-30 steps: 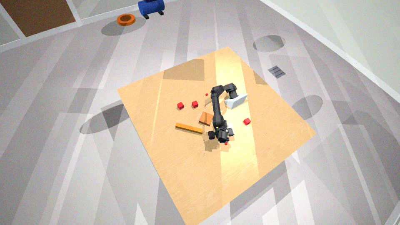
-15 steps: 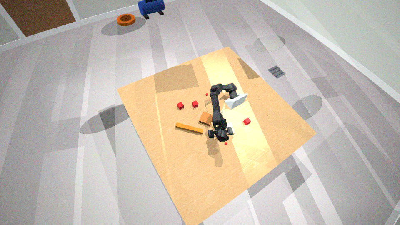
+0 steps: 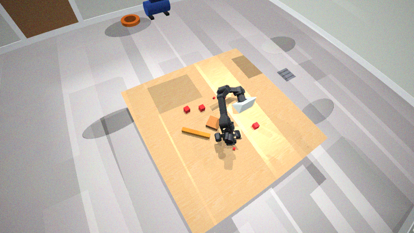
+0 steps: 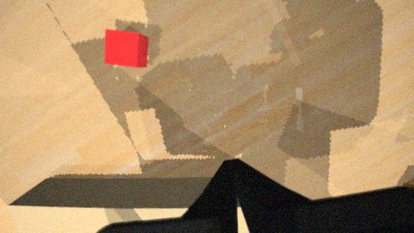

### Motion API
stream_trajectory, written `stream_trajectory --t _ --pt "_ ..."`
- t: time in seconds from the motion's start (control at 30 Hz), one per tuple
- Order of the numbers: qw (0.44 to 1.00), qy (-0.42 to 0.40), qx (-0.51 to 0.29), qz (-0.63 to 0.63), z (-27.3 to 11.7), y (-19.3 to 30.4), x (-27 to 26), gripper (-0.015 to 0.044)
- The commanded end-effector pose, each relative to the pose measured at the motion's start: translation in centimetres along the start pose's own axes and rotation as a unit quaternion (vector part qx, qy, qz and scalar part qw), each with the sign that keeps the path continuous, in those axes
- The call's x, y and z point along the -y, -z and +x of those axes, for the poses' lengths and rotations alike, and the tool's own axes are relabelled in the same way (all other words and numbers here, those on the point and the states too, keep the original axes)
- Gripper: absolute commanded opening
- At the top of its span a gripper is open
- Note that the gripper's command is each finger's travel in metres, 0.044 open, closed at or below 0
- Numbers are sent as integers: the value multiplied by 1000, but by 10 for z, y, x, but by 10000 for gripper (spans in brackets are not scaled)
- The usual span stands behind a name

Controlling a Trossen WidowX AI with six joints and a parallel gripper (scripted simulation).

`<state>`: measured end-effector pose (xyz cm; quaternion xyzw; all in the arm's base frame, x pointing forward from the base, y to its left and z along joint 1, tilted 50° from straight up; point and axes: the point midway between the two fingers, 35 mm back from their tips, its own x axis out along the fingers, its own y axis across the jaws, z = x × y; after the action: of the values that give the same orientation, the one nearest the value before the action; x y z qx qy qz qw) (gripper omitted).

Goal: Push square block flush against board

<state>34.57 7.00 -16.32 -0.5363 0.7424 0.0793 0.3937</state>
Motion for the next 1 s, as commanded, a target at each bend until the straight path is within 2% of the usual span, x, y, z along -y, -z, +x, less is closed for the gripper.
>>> stream_trajectory --t 0.0,0.97 --pt "1000 -1 -7 -4 3 6 -1 0" --pt "1000 -1 -7 -5 3 26 -2 0"
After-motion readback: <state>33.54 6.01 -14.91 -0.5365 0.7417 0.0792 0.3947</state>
